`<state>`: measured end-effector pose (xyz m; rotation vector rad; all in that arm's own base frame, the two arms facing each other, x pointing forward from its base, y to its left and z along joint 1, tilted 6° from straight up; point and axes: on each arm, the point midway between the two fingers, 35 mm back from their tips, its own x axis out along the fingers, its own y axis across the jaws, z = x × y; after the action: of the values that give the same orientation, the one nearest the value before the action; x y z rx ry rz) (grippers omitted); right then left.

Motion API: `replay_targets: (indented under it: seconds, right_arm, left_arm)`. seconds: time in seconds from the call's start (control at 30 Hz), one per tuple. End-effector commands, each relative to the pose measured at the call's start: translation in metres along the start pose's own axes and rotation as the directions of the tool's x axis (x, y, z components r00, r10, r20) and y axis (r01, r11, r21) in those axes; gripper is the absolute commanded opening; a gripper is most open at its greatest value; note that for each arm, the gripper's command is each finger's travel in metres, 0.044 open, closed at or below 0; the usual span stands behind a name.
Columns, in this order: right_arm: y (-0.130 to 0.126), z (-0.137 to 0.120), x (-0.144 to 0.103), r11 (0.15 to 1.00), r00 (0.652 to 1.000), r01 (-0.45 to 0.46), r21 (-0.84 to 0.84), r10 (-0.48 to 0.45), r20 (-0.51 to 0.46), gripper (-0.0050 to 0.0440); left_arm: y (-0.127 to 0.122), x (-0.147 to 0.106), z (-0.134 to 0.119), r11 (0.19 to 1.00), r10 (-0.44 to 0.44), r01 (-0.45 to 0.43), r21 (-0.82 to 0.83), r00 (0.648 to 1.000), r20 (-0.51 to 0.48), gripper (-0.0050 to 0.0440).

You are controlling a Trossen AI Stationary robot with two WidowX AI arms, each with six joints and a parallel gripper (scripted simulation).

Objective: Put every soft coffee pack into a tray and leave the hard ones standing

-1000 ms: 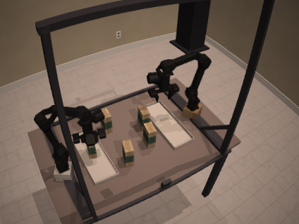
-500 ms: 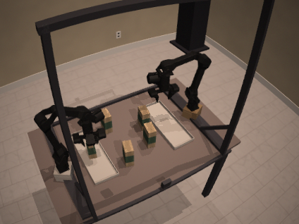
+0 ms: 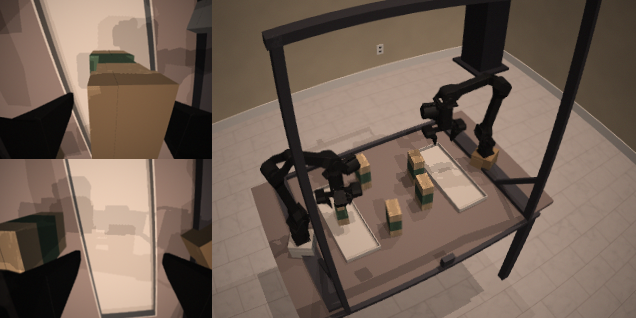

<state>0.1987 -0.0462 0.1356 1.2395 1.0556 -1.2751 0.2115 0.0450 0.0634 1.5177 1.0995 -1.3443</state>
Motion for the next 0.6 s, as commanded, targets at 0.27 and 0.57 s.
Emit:
replay_targets:
  seconds: [0.27,0.57]
  right_arm:
    - [0.001,0.0,-0.004,1.0,1.0,-0.016,-0.003,0.016,-0.001,0.0363]
    - [0.001,0.0,-0.004,1.0,1.0,-0.016,-0.003,0.016,-0.001,0.0363]
  left_arm:
    - [0.003,-0.004,-0.001,1.0,0.02,-0.02,0.002,1.0,-0.005,0.0358]
    - [0.002,-0.071,-0.001,1.0,0.02,-0.02,0.002,1.0,-0.004,0.0358]
